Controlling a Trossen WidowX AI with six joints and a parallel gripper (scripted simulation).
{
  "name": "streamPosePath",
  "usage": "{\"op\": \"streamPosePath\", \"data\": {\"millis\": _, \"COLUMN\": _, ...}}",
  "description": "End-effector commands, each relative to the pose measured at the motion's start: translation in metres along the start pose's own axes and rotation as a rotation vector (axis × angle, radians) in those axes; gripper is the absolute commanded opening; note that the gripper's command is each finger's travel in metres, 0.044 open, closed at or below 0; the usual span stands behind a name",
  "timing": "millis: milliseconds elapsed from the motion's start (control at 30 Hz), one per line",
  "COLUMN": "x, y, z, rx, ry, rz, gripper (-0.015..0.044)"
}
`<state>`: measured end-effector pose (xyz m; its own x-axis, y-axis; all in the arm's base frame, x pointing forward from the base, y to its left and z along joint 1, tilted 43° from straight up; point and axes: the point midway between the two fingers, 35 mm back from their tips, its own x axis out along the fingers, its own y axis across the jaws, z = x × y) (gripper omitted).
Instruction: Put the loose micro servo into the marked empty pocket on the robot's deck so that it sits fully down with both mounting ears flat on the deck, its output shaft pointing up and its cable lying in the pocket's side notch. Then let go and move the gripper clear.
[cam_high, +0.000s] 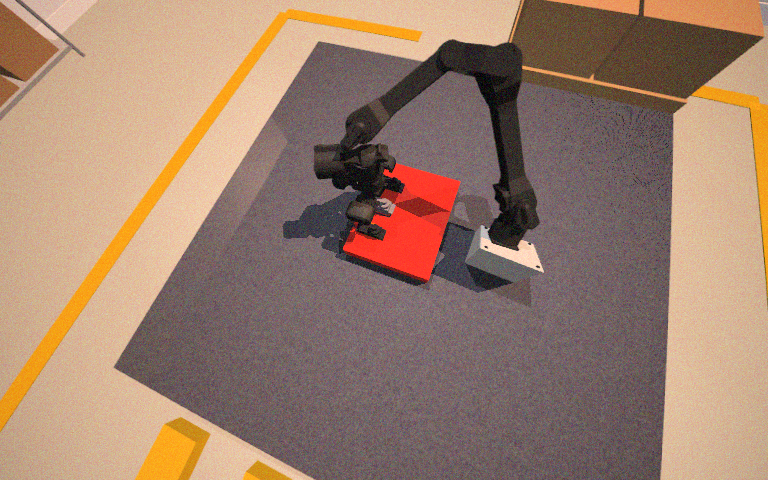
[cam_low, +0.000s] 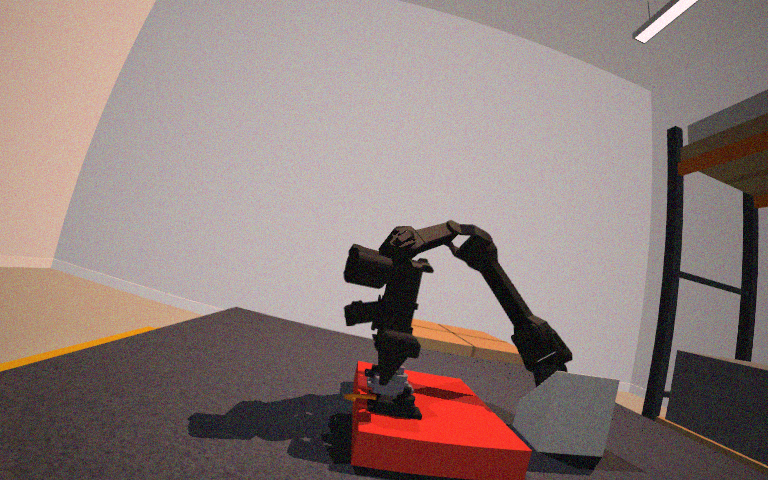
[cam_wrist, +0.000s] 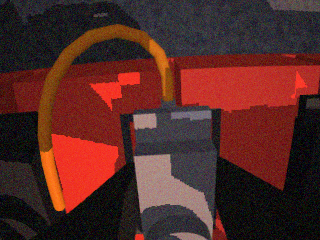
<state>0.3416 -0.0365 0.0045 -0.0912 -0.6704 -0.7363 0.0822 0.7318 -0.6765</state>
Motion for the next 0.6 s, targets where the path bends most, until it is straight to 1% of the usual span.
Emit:
{"op": "streamPosePath", "data": {"millis": 0, "x": 0.0039, "y": -0.0001, "z": -0.0003, "rx": -0.005, "ry": 0.0, "rz": -0.003, "gripper": 0.0}}
{"op": "streamPosePath", "data": {"millis": 300, "x": 0.0115, "y": -0.0002, "z": -0.0003, "rx": -0.005, "ry": 0.0, "rz": -0.003, "gripper": 0.0}}
{"op": "streamPosePath", "data": {"millis": 533, "x": 0.009, "y": 0.0003, "z": -0.0003, "rx": -0.005, "ry": 0.0, "rz": -0.003, "gripper": 0.0184}}
{"op": "streamPosePath", "data": {"millis": 567, "x": 0.009, "y": 0.0003, "z": -0.0003, "rx": -0.005, "ry": 0.0, "rz": -0.003, "gripper": 0.0187}}
